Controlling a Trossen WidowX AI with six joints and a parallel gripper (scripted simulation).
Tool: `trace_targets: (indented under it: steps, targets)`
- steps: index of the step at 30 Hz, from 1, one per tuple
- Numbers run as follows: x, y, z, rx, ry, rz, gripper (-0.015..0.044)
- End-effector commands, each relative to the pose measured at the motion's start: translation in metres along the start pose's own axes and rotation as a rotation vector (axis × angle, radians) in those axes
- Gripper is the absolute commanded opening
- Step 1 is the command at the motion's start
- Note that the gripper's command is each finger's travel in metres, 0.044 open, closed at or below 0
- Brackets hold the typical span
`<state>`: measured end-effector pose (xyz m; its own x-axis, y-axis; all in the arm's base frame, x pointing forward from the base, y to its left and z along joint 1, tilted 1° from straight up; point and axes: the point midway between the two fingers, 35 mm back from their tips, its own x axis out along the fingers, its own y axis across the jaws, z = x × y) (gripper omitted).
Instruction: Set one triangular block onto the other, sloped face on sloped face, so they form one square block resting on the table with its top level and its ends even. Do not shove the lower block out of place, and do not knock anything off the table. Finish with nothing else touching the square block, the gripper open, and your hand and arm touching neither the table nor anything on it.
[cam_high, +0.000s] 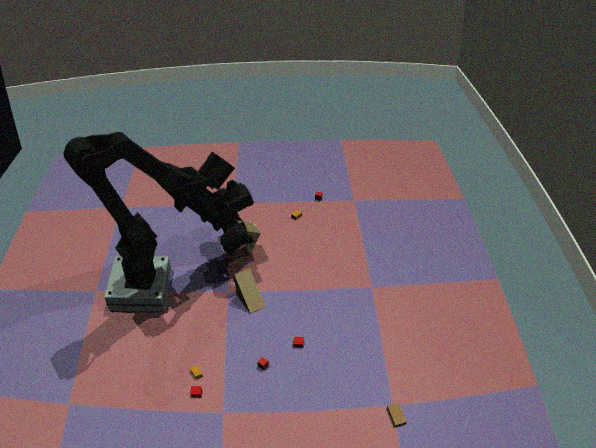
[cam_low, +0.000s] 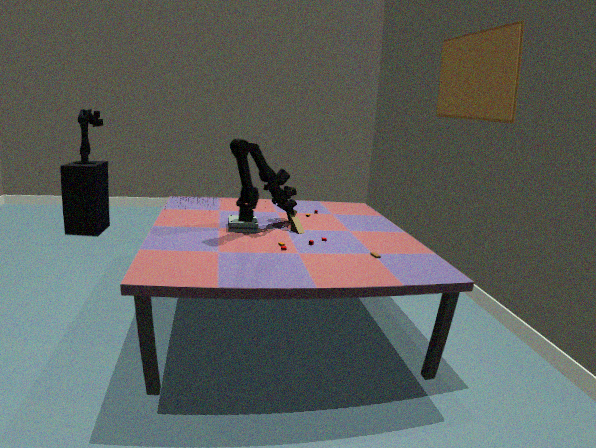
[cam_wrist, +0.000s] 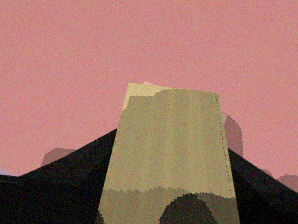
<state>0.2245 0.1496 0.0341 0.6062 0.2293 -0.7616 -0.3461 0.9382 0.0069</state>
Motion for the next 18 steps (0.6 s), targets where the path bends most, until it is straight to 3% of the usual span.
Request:
trace_targets:
  steps: [1,5,6,18]
  targets:
    - [-0.0041,-0.0011,-0.0084,0.008,-0.119,-0.005,0.0000]
    - [-0.0063,-0.0010,-0.0155,0.009,-0.220,-0.005,0.0000]
    - [-0.0027,0.0006,-0.0086,-0.002,-0.125,-0.001,0.0026]
    - [-0.0027,0.0006,-0.0086,-0.002,-0.125,-0.001,0.0341]
